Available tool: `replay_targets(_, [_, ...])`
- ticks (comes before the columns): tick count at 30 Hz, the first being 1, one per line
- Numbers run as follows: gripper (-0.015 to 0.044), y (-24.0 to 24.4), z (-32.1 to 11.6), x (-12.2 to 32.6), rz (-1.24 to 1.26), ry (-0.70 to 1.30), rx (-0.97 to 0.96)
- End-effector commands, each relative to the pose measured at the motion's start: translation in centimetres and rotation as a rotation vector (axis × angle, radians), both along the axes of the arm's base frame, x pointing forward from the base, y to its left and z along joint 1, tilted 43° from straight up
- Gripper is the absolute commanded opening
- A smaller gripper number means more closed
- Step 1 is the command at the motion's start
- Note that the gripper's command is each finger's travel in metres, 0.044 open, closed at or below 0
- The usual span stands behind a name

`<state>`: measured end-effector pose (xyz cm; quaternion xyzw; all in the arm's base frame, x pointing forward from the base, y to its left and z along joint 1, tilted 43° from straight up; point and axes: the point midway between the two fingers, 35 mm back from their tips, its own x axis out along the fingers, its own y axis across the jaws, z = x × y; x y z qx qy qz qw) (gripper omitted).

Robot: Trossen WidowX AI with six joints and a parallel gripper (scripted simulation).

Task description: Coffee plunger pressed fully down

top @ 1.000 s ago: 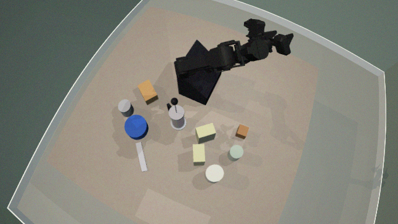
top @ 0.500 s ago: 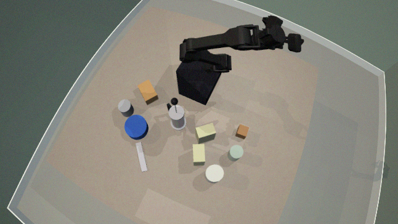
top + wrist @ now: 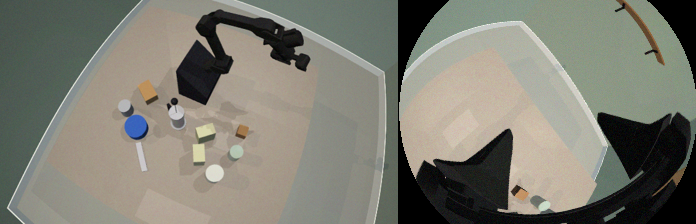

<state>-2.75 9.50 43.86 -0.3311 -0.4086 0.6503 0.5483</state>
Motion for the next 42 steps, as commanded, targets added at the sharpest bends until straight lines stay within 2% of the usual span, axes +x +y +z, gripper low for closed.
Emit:
replay_targets(1, [0.044, 3.3, -1.6, 1.7, -0.137, 0.05, -0.098])
replay_targets(11, [0.044, 8.5, -6.4, 9.7, -0.473, 0.306, -0.283])
replay_targets(19, [0.044, 7.8, -11.0, 18.5, -0.743, 0.606, -0.337])
replay_targets(25, [0.044, 4.0, -14.6, 24.5, -0.948, 0.864, -0.31])
replay_targets(31, [0.044, -1.9, -18.3, 28.7, -1.129, 1.145, -0.208])
replay_targets(36, [0.044, -7.6, -21.3, 30.7, -1.236, 1.383, -0.06])
replay_targets(42, [0.044, -14.9, -24.7, 30.7, -1.322, 1.651, 0.197])
